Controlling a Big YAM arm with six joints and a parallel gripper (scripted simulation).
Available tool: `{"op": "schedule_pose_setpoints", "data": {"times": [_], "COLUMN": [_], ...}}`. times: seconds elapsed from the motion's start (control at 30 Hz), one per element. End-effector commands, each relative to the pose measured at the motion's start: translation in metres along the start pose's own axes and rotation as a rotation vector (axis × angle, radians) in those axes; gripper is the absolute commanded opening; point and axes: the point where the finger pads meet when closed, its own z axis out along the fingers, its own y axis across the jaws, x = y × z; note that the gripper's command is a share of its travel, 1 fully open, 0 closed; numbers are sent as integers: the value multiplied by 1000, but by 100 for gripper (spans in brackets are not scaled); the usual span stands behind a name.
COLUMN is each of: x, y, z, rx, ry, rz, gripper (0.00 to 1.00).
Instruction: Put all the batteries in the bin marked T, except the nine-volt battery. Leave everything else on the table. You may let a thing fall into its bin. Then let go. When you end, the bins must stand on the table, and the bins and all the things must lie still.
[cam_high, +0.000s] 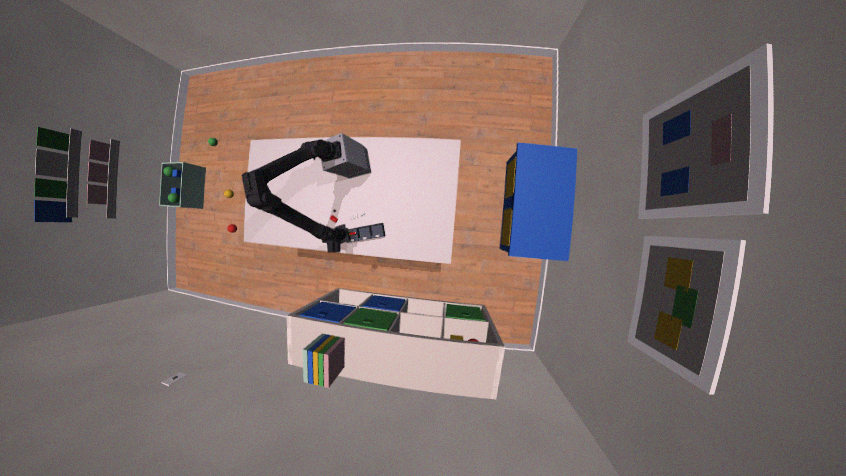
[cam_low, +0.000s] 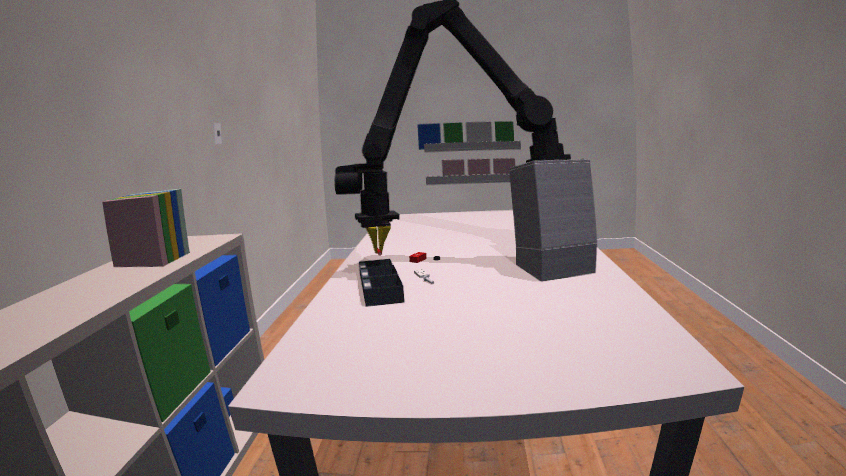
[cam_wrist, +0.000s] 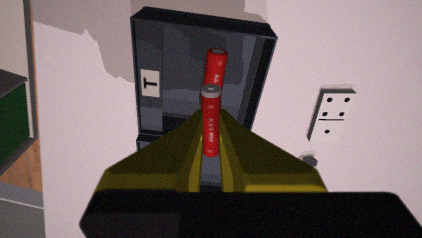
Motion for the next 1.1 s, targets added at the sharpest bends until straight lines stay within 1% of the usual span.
{"op": "schedule_pose_setpoints", "data": {"times": [0.0,0.07,0.4,0.43,0.5,0.6,0.8,0.83,0.9,0.97,1.07], "x": [5,-1,-2,3,5,4,5,2,-4,-4,-8], "y": [-4,5,11,-3,-6,-2,0,7,14,14,13], "z": [3,1,1,4,5,4,4,5,8,8,15], "rx": [33,20,18,42,46,37,35,13,-1,-1,-1], "ry": [3,0,-1,5,5,4,3,-2,-5,-5,-6], "rz": [128,138,136,131,129,129,126,130,134,134,134], "gripper": [4,4,4,4,4,4,4,4,4,4,4]}}
